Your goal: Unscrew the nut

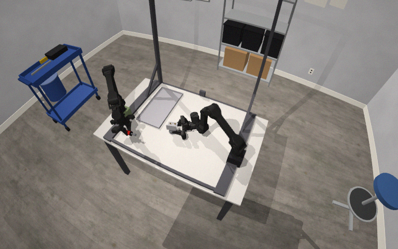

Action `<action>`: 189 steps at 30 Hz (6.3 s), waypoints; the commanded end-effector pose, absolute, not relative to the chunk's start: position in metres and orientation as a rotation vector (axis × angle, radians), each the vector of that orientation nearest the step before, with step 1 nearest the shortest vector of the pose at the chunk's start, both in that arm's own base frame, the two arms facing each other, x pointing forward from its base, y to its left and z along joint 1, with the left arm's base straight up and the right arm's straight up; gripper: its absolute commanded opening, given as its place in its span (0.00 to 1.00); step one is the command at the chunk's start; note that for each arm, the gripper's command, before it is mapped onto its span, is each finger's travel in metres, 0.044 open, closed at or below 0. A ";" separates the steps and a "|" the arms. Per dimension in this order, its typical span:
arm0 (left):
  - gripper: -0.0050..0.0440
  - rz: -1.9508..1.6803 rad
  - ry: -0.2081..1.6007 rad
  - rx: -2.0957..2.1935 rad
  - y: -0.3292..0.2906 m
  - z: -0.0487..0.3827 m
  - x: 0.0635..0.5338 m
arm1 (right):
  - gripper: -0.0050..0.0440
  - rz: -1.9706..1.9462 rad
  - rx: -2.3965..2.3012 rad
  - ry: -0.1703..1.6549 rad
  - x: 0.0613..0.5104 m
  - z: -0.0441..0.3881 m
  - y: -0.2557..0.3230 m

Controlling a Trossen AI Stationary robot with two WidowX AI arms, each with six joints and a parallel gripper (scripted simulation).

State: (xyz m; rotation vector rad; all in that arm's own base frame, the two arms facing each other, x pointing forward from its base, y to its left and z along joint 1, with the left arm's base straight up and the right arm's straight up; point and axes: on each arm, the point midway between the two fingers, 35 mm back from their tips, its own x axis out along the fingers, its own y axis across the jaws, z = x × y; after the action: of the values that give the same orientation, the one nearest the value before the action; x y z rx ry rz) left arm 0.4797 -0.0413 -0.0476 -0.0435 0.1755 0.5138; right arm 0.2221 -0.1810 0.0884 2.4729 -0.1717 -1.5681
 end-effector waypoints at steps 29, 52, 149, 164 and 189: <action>0.60 0.514 0.142 -0.063 -0.042 -0.033 0.487 | 0.38 -0.906 2.384 -0.578 0.248 0.203 -0.220; 0.60 0.514 0.142 -0.063 -0.042 -0.033 0.487 | 0.38 -0.476 2.257 -0.820 0.237 0.289 -0.220; 0.60 0.514 0.142 -0.063 -0.042 -0.033 0.487 | 0.38 0.128 0.816 -0.029 0.313 0.335 0.033; 0.60 0.514 0.142 -0.063 -0.042 -0.033 0.487 | 0.38 0.288 0.514 -0.004 0.303 0.335 0.086; 0.60 0.514 0.142 -0.063 -0.042 -0.033 0.487 | 0.38 0.359 0.198 0.033 0.309 0.297 0.134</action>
State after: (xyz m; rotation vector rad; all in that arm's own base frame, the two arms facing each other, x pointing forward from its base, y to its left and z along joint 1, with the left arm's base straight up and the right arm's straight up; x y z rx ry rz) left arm 0.4797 -0.0413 -0.0476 -0.0435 0.1755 0.5138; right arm 0.2967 0.1353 0.3069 0.2089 0.0236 0.4045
